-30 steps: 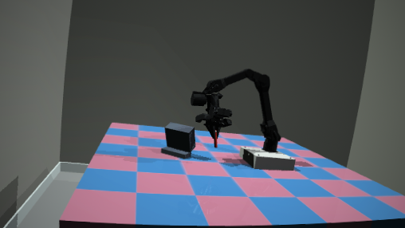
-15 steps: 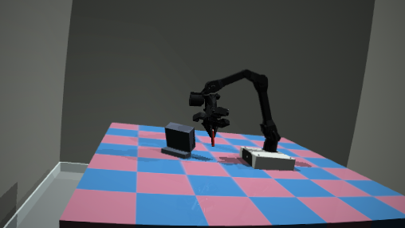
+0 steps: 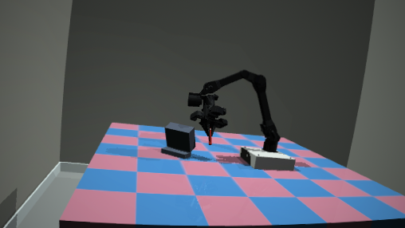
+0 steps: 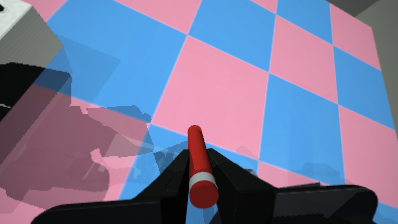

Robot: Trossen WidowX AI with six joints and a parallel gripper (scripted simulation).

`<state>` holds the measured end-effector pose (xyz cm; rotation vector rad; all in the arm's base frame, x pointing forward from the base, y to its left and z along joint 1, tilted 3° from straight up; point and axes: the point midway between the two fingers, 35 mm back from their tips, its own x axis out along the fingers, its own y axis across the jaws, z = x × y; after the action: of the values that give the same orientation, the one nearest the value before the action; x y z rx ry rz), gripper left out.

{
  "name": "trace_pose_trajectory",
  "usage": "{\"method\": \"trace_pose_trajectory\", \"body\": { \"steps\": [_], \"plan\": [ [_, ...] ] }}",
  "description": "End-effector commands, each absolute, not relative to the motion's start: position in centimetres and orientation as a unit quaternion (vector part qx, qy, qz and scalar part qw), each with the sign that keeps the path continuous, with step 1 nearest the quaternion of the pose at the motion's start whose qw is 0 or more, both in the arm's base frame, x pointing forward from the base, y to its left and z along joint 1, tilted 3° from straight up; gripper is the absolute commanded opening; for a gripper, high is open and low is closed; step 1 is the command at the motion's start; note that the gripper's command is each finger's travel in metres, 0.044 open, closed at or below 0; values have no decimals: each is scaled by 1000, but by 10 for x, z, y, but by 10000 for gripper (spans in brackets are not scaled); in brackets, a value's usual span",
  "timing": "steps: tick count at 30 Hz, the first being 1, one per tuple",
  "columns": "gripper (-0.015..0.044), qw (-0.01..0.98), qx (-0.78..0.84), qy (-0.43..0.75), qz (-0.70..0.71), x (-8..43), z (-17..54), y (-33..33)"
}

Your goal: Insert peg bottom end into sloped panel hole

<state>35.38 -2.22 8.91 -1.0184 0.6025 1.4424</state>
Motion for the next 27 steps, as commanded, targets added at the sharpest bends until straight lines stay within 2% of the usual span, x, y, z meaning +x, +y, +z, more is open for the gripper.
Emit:
{"method": "trace_pose_trajectory", "body": {
  "steps": [1,27],
  "plan": [
    [0,605,-435,252,617,356,90,-27],
    [0,667,-404,227,584,361,93,-62]
  ]
}}
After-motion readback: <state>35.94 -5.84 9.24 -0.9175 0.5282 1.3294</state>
